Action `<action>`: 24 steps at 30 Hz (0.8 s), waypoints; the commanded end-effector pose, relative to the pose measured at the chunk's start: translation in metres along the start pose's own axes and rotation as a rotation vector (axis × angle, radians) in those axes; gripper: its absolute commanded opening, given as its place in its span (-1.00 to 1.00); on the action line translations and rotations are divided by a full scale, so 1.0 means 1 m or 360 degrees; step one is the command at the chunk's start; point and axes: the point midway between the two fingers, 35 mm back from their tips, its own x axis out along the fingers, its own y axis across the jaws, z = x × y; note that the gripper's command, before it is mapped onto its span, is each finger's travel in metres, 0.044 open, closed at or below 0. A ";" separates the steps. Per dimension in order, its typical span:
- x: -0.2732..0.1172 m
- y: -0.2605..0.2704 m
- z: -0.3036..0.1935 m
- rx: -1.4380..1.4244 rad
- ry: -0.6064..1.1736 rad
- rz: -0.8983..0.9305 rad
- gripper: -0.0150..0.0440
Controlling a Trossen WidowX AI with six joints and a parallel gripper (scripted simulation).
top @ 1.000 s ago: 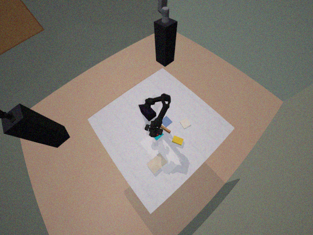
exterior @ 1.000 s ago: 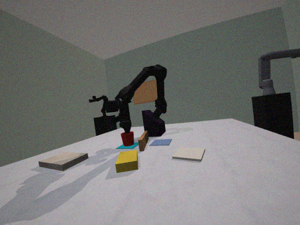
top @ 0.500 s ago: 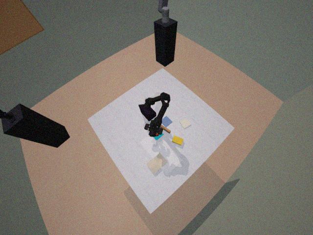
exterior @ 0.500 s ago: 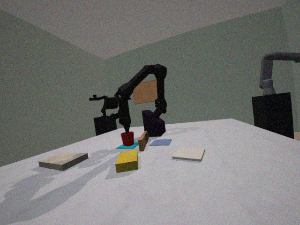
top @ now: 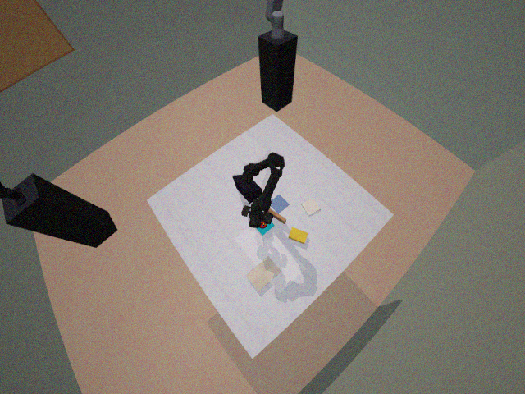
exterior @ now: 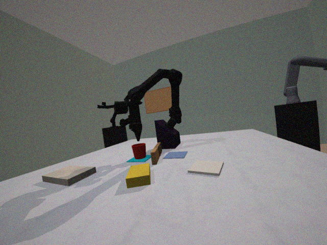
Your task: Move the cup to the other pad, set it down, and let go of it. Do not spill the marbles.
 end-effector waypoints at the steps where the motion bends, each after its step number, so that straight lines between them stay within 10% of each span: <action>1: 0.000 0.000 0.000 0.0000 0.0000 0.0000 0.03; 12: -0.008 0.000 0.001 -0.0001 -0.0002 -0.0001 1.00; 24: -0.062 0.000 0.001 -0.0010 -0.0007 -0.0007 1.00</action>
